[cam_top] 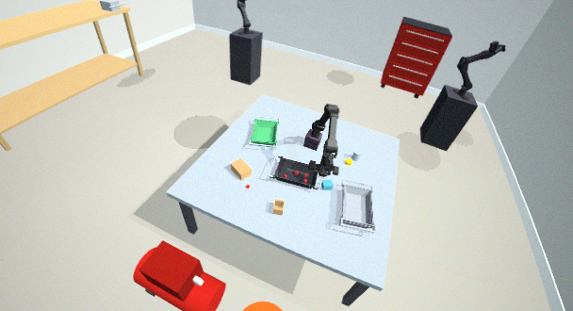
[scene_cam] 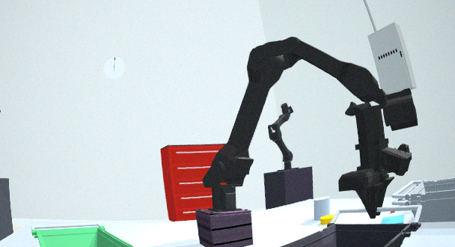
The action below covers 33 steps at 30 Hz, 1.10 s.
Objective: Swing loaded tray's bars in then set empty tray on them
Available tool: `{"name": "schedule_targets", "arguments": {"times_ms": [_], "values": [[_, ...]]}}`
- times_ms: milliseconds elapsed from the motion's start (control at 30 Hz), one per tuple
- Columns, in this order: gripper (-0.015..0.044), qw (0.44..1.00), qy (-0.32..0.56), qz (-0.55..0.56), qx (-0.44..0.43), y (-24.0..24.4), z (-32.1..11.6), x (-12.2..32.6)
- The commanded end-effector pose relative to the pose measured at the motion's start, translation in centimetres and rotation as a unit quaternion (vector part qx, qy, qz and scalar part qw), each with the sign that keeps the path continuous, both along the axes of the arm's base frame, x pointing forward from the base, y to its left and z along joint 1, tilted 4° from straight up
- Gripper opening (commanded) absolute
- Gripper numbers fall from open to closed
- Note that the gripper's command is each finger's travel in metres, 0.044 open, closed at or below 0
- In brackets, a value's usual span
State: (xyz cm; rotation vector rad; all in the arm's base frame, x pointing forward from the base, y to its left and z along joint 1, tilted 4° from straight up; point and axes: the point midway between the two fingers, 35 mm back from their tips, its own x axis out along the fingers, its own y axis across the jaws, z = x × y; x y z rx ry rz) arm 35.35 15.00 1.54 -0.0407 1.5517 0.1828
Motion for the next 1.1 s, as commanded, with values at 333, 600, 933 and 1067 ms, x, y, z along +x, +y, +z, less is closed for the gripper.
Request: {"name": "schedule_targets", "arguments": {"times_ms": [333, 600, 933, 1067], "values": [[0.0085, 1.000, 0.000, -0.006, -0.008, -4.6, -0.2, 0.7], [0.0085, 1.000, 0.000, -0.006, -0.008, -6.2, -1.5, 1.0], [0.0085, 1.000, -0.002, -0.008, -0.011, -6.3, 1.9, 1.0], [0.0085, 1.000, -0.002, -0.008, -0.011, -6.3, 1.9, 1.0]]}}
